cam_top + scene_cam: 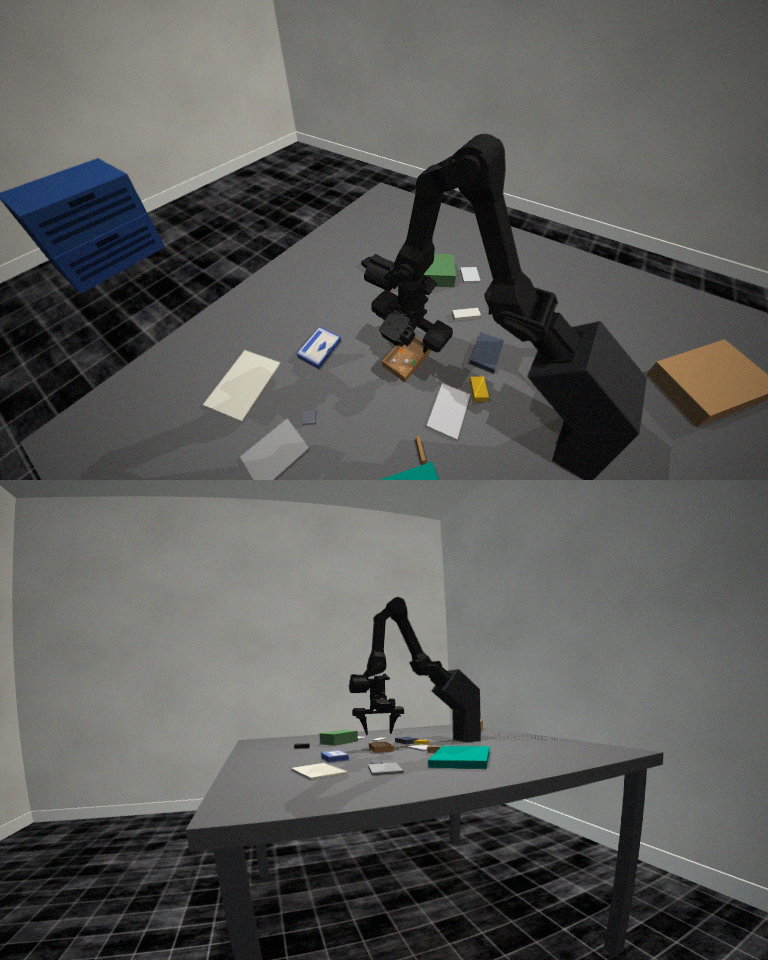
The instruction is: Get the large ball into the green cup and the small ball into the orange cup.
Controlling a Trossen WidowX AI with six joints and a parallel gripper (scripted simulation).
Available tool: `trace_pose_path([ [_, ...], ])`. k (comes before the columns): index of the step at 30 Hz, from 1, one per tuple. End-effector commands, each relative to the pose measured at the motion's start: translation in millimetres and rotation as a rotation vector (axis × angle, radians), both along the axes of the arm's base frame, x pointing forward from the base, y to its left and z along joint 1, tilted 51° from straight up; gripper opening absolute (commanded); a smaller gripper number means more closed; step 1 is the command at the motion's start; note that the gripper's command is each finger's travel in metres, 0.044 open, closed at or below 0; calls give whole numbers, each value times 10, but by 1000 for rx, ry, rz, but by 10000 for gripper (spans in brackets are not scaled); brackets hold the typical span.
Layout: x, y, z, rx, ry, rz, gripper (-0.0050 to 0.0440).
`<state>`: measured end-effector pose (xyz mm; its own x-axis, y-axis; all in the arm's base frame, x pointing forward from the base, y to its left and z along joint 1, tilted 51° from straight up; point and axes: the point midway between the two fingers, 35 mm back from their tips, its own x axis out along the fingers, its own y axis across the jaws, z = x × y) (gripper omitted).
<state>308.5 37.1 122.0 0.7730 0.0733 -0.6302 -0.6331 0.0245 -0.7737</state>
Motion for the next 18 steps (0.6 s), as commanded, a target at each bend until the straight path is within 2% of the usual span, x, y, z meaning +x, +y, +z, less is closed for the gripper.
trace_pose_path([
  [1, 47, -3, -68, 0, 7, -6, 440],
  [18, 242, 15, -222, 0, 7, -6, 440],
])
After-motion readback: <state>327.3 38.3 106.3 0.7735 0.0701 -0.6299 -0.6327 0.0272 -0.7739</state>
